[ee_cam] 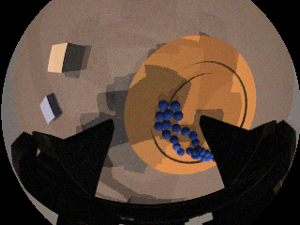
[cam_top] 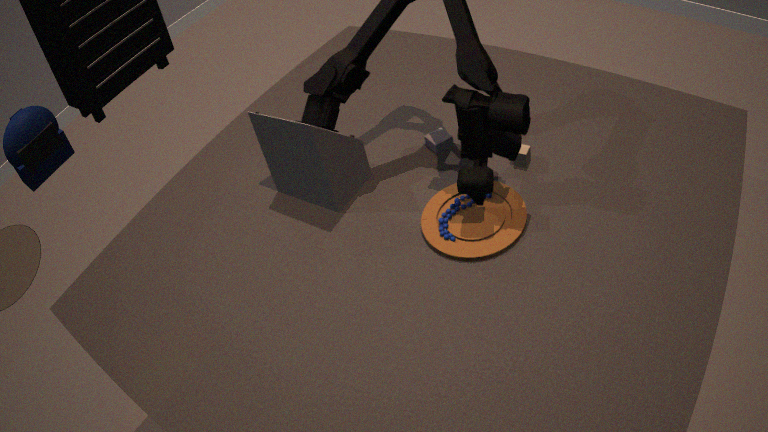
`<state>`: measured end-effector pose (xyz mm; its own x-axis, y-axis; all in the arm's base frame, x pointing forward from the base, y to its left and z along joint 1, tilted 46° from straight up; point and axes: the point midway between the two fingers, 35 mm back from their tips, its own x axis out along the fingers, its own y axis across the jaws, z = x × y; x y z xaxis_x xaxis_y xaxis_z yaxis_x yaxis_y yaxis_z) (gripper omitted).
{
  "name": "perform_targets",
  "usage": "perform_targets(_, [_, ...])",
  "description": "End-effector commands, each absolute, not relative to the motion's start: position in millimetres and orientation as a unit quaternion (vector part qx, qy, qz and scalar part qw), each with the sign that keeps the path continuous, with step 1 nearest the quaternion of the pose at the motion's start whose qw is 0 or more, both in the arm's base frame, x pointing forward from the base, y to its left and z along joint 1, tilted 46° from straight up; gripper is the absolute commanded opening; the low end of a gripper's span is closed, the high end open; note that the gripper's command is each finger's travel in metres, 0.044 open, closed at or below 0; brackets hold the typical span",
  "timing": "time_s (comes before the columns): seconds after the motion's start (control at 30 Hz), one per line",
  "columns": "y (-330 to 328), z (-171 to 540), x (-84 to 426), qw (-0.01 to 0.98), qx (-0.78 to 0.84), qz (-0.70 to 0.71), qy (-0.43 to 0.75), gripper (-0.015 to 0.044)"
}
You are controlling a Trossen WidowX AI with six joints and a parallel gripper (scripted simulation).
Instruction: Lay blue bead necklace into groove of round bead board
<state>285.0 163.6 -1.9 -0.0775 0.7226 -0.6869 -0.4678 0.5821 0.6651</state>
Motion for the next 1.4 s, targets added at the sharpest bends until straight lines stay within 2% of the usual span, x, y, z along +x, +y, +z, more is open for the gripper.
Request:
perform_targets(0.0, [163, -2, 285, 0.671, 0.107, 0.444, 0.585, 0.044])
perform_targets(0.63, [163, -2, 285, 0.671, 0.107, 0.444, 0.585, 0.044])
perform_targets(1.03, [113, -6, 266, 0.677, -0.052, 0.566, 0.468, 0.0125])
perform_targets(1.37, [124, -17, 265, 0.677, -0.051, 0.566, 0.468, 0.012])
